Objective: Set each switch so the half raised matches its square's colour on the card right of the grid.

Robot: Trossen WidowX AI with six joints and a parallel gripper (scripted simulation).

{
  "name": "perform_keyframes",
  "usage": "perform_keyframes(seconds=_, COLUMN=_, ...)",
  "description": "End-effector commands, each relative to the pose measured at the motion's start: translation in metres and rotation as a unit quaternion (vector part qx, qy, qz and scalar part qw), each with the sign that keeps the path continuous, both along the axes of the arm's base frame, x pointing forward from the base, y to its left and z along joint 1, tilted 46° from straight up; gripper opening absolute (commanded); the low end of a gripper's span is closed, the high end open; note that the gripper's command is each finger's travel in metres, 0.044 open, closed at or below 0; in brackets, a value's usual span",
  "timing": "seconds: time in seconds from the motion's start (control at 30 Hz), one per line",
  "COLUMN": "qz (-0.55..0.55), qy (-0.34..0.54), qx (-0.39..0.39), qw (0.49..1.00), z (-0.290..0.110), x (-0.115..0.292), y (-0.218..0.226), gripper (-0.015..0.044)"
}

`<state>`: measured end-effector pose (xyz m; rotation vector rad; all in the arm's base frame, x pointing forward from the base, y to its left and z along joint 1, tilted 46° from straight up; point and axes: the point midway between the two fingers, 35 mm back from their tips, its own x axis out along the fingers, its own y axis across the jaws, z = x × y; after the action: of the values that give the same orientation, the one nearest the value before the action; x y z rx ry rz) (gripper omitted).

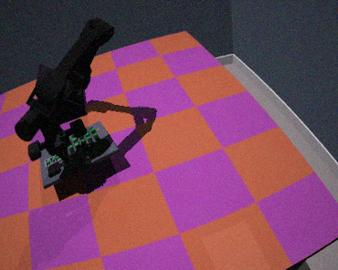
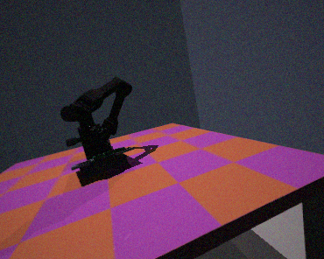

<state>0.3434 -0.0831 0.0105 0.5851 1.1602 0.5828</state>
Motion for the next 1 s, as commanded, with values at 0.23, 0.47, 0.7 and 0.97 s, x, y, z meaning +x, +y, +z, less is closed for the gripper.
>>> perform_keyframes(seconds=0.23, qz=-0.010, qy=-0.007, qx=0.002, qw=1.000, z=0.039, x=-0.020, y=-0.042, gripper=0.0000)
perform_keyframes(seconds=0.47, qz=-0.011, qy=-0.007, qx=0.003, qw=1.000, z=0.047, x=-0.034, y=-0.037, gripper=0.0000)
perform_keyframes(seconds=0.7, qz=-0.011, qy=-0.005, qx=0.004, qw=1.000, z=0.063, x=-0.094, y=0.001, gripper=0.0000)
perform_keyframes(seconds=0.97, qz=-0.011, qy=-0.005, qx=0.004, qw=1.000, z=0.063, x=-0.095, y=0.002, gripper=0.0000)
